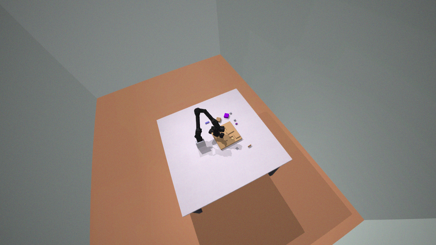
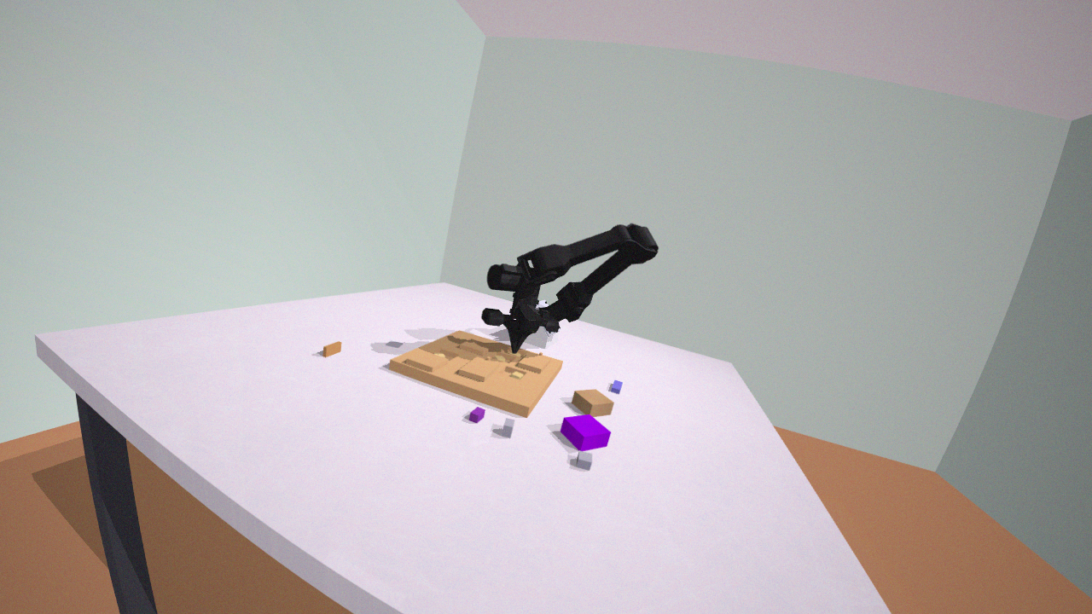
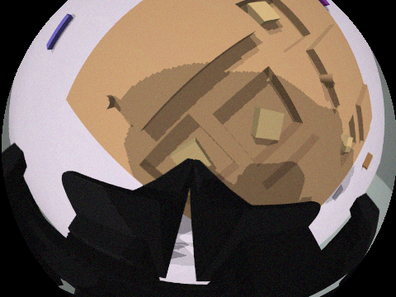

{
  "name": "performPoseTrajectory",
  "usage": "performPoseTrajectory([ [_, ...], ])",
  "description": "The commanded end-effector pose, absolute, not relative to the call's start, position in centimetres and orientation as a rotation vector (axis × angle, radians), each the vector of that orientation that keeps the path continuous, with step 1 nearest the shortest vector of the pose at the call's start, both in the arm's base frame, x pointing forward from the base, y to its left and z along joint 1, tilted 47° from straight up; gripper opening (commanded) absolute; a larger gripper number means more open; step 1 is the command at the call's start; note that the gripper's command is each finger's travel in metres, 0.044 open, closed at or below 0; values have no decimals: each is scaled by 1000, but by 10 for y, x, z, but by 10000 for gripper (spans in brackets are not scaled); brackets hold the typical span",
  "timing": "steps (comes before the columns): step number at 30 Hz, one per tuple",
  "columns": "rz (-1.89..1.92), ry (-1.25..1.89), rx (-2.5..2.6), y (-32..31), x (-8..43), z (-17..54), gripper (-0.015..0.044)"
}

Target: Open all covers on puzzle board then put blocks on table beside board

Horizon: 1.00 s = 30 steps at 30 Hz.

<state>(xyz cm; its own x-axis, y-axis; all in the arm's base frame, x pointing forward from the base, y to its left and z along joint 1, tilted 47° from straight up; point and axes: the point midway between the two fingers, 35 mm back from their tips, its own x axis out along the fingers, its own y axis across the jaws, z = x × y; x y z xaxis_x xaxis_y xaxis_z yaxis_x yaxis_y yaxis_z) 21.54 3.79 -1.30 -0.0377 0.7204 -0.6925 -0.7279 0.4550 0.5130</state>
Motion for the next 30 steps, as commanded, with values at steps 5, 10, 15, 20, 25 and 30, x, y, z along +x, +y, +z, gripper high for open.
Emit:
performPoseTrajectory([
  [5, 730, 1471, 530, 38, 212, -15, 0],
  [10, 629, 1530, 638, 38, 212, -16, 0],
  [15, 803, 1416, 447, 36, 216, -11, 0],
  [20, 684, 1495, 579, 34, 216, -6, 0],
  [25, 538, 1577, 730, 31, 217, -1, 0],
  [30, 533, 1580, 736, 31, 217, -1, 0],
])
